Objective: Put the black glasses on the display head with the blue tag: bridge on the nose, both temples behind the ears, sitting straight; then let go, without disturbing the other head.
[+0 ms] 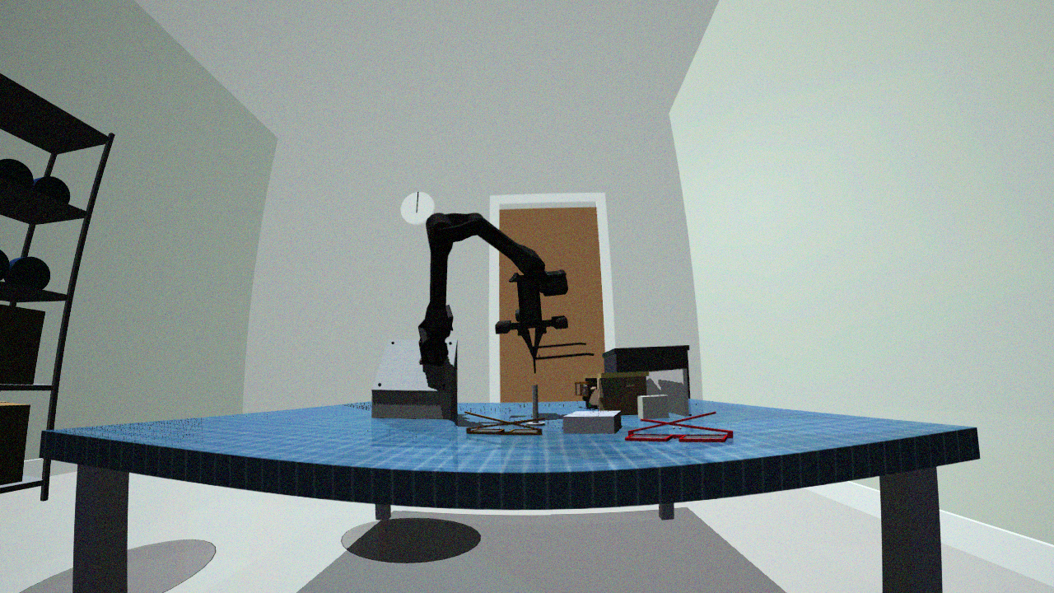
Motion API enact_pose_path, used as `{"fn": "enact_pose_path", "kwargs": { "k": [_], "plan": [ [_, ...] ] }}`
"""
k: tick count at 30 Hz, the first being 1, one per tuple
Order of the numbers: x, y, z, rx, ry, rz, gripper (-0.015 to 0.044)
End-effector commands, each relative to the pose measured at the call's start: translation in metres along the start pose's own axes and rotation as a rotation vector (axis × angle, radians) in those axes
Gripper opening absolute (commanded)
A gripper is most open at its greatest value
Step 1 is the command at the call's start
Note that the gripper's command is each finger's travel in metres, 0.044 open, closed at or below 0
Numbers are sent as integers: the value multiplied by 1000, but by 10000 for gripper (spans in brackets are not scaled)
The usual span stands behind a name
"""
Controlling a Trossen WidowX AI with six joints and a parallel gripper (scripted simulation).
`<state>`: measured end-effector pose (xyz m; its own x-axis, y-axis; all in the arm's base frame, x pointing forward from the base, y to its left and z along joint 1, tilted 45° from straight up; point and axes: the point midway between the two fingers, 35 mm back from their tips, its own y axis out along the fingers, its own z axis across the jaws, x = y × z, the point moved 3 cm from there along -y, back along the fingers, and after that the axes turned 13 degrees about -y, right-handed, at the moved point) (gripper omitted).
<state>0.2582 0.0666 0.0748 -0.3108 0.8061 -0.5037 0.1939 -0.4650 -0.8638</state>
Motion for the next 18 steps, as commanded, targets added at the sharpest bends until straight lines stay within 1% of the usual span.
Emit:
{"fn": "enact_pose_path", "kwargs": {
  "k": [1,18],
  "plan": [
    [10,6,-4,24,16,25,0],
    [62,38,-11,96,78,167,0]
  ]
}}
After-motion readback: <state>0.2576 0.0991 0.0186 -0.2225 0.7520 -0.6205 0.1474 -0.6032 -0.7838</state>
